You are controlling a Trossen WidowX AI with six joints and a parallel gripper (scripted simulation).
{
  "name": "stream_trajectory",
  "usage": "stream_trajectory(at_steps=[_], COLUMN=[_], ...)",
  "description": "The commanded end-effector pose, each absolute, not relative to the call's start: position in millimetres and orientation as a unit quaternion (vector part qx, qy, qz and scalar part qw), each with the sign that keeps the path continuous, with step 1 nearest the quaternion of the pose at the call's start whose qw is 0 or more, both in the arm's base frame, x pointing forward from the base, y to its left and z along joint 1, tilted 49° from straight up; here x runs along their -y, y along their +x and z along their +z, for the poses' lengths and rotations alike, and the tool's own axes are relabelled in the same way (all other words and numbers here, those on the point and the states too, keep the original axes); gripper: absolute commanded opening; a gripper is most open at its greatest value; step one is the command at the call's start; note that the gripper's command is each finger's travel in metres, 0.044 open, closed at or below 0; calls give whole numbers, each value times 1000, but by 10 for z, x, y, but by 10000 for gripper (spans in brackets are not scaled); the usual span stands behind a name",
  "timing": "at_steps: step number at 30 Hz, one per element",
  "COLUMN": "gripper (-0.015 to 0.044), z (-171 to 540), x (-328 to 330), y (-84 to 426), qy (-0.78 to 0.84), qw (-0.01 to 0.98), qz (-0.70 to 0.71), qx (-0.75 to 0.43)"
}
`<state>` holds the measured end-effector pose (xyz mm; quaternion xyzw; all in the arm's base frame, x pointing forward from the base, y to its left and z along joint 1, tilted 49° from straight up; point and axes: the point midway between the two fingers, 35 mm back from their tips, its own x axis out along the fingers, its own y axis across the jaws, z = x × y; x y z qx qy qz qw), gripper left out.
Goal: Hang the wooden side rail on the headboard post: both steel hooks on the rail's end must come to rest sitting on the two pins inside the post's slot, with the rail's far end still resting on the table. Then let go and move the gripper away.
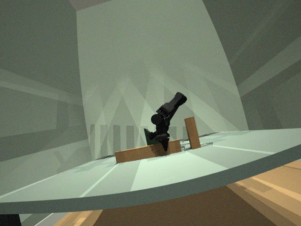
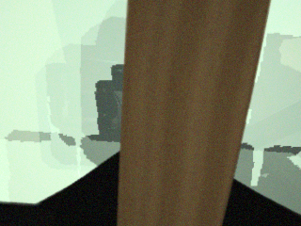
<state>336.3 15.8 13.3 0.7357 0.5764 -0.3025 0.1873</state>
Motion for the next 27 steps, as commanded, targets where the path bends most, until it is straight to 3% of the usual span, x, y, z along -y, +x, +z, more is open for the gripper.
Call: stream_trajectory(at_steps=[1, 3, 27], gripper=[39, 0, 0], z=[134, 134, 137], x=[-157, -157, -135], y=[3364, 3364, 3473], qy=[737, 737, 721], qw=[185, 185, 241], qz=[-303, -303, -257], qx=[-575, -575, -597])
